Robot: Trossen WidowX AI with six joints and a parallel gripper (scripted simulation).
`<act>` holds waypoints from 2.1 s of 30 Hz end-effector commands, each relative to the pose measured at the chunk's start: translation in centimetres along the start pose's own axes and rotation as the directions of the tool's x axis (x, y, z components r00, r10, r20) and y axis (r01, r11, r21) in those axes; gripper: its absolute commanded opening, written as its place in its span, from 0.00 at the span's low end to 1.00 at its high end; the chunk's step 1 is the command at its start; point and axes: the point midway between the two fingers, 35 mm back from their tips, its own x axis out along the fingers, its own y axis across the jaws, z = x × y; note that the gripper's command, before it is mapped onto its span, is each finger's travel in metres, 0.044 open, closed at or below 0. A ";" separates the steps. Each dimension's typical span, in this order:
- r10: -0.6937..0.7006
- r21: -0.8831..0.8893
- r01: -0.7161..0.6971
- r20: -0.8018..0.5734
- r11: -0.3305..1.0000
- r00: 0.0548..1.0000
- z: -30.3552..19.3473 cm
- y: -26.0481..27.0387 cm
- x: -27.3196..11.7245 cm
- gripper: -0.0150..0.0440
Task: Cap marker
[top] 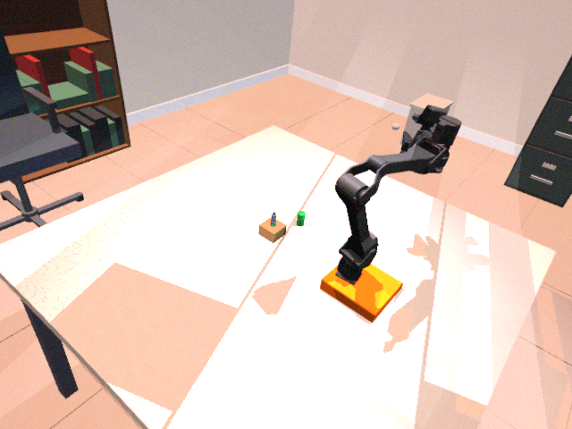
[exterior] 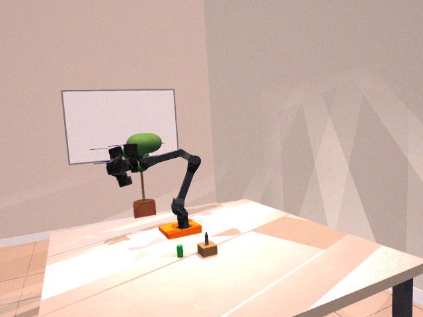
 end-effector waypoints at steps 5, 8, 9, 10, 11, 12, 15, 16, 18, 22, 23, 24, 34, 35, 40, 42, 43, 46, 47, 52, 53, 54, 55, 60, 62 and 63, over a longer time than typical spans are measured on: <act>-0.261 -0.280 0.238 -0.051 0.930 0.964 -2.6 -7.0 7.8 0.66; -0.343 -0.369 0.296 -0.069 0.881 0.937 -3.9 -9.1 9.2 0.66; -0.372 -0.401 0.313 -0.076 0.861 0.925 -4.4 -9.8 9.6 0.66; -0.401 -0.434 0.330 -0.082 0.838 0.912 -4.9 -10.6 10.0 0.66; -0.431 -0.468 0.345 -0.089 0.814 0.898 -5.5 -11.3 10.3 0.66; -0.462 -0.504 0.357 -0.095 0.787 0.882 -6.0 -12.1 10.6 0.66; -0.554 -0.615 0.381 -0.112 0.691 0.825 -7.9 -14.5 11.3 0.66; -0.586 -0.653 0.382 -0.117 0.654 0.802 -8.6 -15.3 11.5 0.66; -0.648 -0.729 0.373 -0.125 0.574 0.751 -9.9 -16.9 11.8 0.66; -0.765 -0.869 0.300 -0.129 0.394 0.631 -12.8 -20.1 11.8 0.66; -0.791 -0.898 0.269 -0.126 0.347 0.598 -13.5 -20.9 11.7 0.66; -0.817 -0.925 0.234 -0.122 0.299 0.563 -14.3 -21.6 11.5 0.66; -0.983 -0.922 -0.375 0.031 -0.099 0.183 -21.1 -27.9 6.8 0.66; -0.987 -0.884 -0.452 0.060 -0.120 0.146 -21.6 -28.4 6.2 0.66; -0.977 -0.632 -0.761 0.212 -0.144 0.010 -23.7 -29.8 3.3 0.66; -0.976 -0.625 -0.768 0.216 -0.144 0.007 -23.8 -29.8 3.3 0.66; -0.976 -0.625 -0.768 0.216 -0.144 0.007 -23.8 -29.8 3.3 0.66; -0.976 -0.625 -0.768 0.216 -0.144 0.007 -23.8 -29.8 3.4 0.66; -0.976 -0.625 -0.768 0.216 -0.144 0.007 -23.8 -29.8 3.5 0.66; -0.976 -0.625 -0.768 0.216 -0.144 0.007 -23.8 -29.8 3.5 0.66; -0.976 -0.625 -0.768 0.216 -0.144 0.007 -23.8 -29.8 3.5 0.66; -0.976 -0.625 -0.768 0.216 -0.144 0.007 -23.8 -29.8 3.5 0.66; -0.976 -0.625 -0.768 0.216 -0.144 0.007 -23.8 -29.8 3.5 0.66; -0.976 -0.625 -0.768 0.216 -0.144 0.007 -23.1 -33.1 3.6 0.66; -0.976 -0.625 -0.768 0.216 -0.144 0.007 -23.1 -33.3 3.6 0.66; -0.976 -0.625 -0.768 0.216 -0.144 0.007 -23.1 -33.3 3.6 0.66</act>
